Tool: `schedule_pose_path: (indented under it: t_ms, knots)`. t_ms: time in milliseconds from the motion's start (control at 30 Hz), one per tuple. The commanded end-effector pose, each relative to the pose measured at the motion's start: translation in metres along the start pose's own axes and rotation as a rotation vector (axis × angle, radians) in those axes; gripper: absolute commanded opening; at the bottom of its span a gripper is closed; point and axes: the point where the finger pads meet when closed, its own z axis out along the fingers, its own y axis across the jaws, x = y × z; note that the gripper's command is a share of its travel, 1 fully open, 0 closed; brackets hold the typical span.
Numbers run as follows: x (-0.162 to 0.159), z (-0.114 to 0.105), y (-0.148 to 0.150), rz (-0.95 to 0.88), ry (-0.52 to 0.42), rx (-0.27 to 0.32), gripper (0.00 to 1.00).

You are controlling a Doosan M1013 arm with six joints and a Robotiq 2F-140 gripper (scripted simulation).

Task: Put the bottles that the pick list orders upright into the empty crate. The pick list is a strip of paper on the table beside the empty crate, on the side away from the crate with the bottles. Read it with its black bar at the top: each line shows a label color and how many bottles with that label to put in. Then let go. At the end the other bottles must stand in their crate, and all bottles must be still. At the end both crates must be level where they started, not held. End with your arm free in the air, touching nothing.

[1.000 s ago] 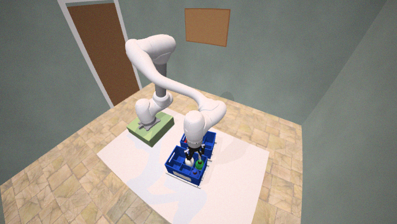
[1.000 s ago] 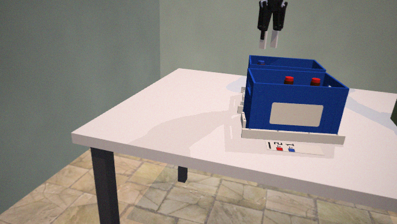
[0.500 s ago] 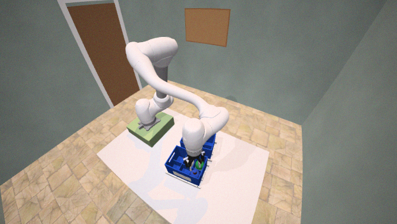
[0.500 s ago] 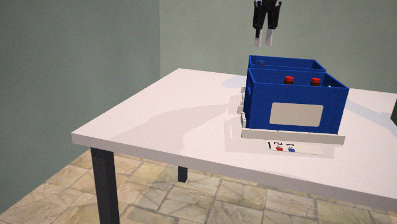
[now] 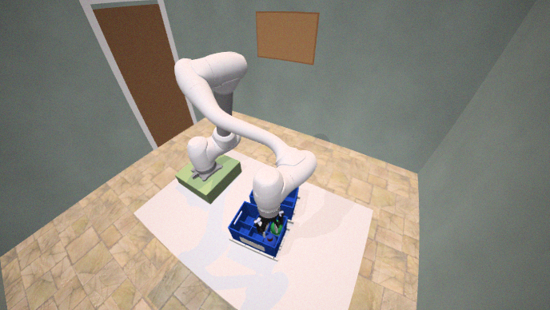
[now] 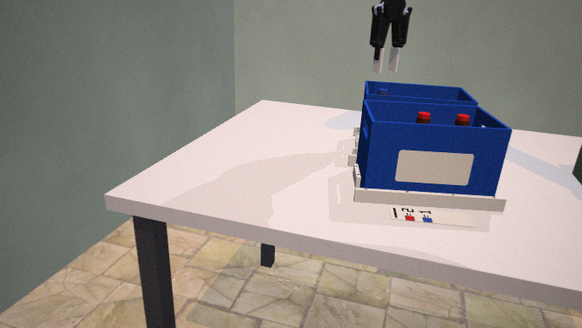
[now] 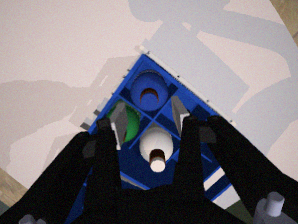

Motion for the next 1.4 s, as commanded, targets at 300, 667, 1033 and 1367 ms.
schedule_pose_path:
  t_ms: [300, 667, 1033, 1367]
  knots:
    - [0.000, 0.015, 0.000, 0.000, 0.000, 0.000, 0.38]
    - [0.000, 0.027, 0.000, 0.000, 0.000, 0.000, 0.38]
    - [0.000, 0.039, 0.000, 0.000, 0.000, 0.000, 0.38]
    - [0.000, 0.053, 0.000, 0.000, 0.000, 0.000, 0.38]
